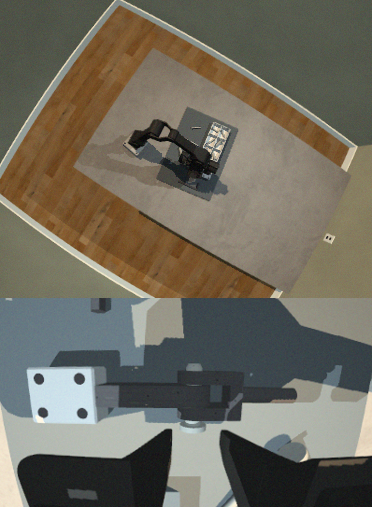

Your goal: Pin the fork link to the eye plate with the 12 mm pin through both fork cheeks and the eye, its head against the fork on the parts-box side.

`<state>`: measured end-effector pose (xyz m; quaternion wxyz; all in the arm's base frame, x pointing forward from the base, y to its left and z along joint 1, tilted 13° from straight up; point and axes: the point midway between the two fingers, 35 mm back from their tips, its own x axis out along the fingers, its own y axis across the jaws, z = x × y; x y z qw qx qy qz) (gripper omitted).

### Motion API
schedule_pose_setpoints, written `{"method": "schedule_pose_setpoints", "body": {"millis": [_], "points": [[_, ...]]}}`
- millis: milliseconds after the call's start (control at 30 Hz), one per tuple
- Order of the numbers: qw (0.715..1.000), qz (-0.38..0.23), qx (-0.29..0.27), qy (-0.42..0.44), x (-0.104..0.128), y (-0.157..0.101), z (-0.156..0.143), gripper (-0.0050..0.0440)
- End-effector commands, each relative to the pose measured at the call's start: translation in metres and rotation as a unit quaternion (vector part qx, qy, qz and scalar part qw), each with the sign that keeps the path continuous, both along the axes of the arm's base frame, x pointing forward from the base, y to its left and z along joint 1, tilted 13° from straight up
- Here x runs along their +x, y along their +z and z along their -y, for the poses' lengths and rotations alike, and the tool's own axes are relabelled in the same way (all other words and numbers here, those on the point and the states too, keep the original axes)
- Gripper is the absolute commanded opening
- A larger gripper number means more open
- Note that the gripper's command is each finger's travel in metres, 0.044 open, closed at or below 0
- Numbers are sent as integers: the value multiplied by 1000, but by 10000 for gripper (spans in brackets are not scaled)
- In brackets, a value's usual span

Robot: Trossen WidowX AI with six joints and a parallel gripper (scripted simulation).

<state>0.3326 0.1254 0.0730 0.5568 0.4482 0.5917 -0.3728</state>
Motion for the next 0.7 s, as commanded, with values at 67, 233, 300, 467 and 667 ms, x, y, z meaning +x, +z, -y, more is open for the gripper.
{"method": "schedule_pose_setpoints", "body": {"millis": [67,233,300,467,667], "points": [[1000,20,8,0,6,17,0,150],[1000,19,7,0,5,19,0,150],[1000,20,7,0,5,20,0,150],[1000,18,7,0,5,20,0,150],[1000,18,7,0,5,20,0,150]]}}
